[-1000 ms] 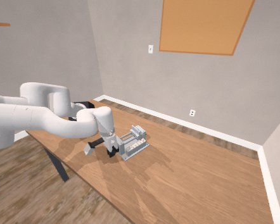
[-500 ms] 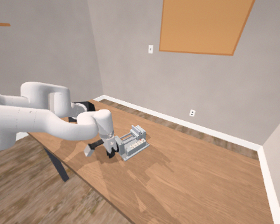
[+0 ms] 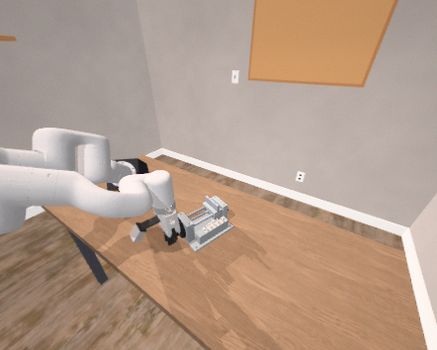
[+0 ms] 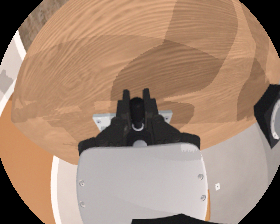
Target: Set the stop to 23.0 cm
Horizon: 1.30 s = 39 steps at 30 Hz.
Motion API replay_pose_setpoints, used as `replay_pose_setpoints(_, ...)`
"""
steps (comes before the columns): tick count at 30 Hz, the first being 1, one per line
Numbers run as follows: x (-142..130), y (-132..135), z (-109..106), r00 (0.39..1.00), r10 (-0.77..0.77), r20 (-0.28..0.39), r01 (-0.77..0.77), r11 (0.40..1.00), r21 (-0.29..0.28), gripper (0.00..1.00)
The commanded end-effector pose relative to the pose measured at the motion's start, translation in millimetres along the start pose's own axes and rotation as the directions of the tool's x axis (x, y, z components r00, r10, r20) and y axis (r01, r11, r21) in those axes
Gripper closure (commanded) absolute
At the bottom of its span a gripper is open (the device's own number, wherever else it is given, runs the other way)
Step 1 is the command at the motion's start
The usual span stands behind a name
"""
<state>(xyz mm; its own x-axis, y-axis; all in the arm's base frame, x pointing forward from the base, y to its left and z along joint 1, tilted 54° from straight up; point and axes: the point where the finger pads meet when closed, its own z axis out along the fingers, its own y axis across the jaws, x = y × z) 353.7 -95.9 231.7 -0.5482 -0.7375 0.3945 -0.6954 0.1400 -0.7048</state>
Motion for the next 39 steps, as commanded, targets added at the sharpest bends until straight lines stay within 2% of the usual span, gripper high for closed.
replay_pose_setpoints(1,-0.4,4.5,-0.4,1.000,0.000,0.001,0.000,1.000,0.001,0.94)
replay_pose_setpoints(39,-0.4,26.7,-12.7,1.000,0.000,0.001,0.000,1.000,0.001,0.94)
